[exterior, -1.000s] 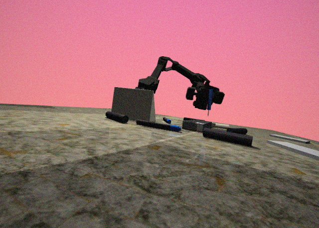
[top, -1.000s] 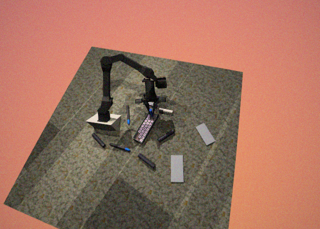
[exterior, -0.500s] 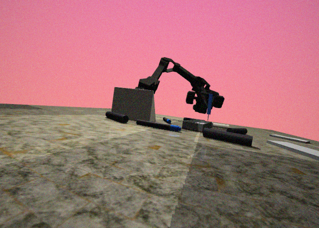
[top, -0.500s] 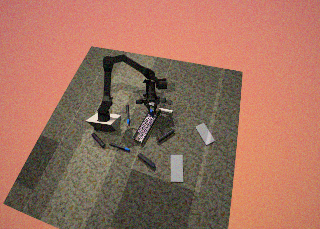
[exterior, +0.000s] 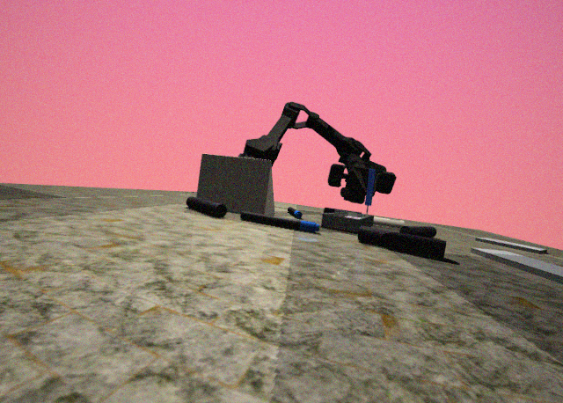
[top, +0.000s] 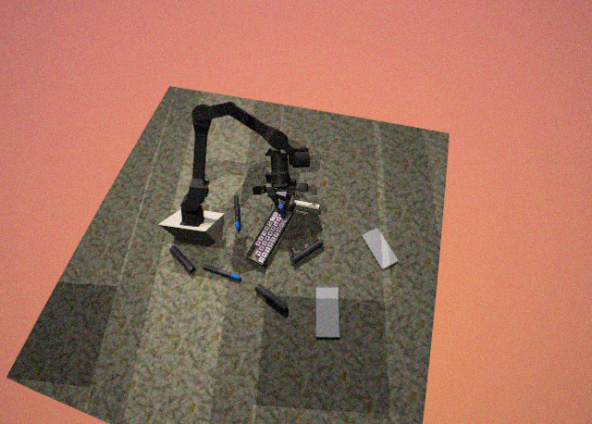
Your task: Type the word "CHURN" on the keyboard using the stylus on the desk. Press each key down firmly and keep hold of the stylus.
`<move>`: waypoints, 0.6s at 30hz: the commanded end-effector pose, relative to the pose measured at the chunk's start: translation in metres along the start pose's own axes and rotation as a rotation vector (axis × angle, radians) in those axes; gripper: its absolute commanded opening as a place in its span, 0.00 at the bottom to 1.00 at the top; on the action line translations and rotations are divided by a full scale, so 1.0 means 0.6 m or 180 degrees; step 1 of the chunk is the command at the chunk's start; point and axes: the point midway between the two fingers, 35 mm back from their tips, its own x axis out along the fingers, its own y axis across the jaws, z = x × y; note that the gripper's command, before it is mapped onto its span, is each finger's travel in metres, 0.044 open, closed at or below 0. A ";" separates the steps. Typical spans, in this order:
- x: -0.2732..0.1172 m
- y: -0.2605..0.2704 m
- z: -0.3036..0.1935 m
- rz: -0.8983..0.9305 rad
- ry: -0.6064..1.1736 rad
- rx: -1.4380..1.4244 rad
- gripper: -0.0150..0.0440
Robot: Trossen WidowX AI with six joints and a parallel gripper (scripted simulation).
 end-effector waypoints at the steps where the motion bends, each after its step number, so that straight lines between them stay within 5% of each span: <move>1: 0.004 0.001 0.004 0.0005 0.0019 0.0006 0.39; 18: 0.010 0.001 0.014 0.0005 0.0018 0.0006 0.39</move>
